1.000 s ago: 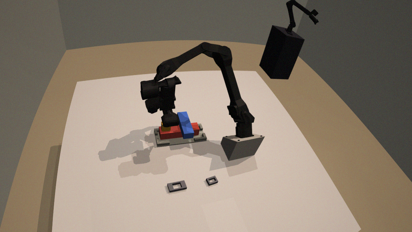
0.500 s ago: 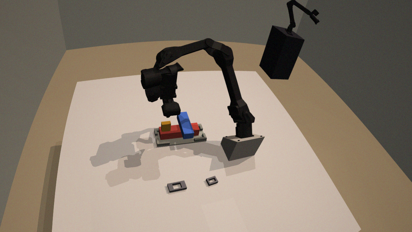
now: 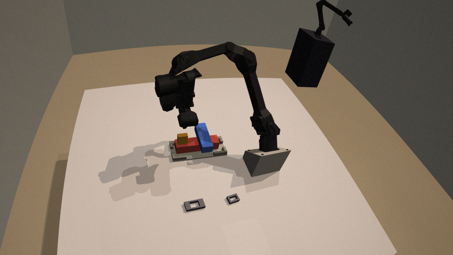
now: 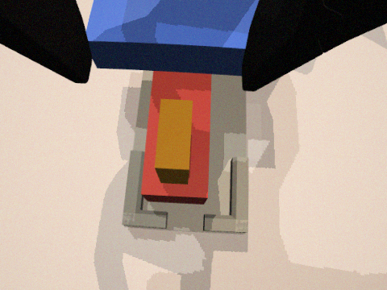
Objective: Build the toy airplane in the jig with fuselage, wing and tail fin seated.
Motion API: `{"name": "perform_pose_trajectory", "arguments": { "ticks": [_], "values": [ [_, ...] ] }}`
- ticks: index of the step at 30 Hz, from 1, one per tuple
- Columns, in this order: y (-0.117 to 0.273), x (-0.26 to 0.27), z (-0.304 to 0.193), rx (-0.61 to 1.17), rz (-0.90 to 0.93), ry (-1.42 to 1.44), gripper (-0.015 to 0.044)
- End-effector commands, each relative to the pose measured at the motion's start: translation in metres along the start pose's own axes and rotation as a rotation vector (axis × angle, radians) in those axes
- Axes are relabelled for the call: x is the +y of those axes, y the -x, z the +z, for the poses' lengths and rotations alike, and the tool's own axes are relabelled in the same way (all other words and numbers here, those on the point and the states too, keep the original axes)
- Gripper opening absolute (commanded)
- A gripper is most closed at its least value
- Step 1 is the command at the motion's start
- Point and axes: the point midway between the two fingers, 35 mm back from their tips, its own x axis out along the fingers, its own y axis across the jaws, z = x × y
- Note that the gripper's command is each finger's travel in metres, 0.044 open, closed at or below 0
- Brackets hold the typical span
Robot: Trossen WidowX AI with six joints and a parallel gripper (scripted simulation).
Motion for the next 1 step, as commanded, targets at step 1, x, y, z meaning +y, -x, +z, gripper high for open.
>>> {"name": "perform_pose_trajectory", "arguments": {
  "ticks": [1],
  "values": [
    [0.0005,0.0002,-0.0002,0.001,0.003,-0.004,0.026]
  ]
}}
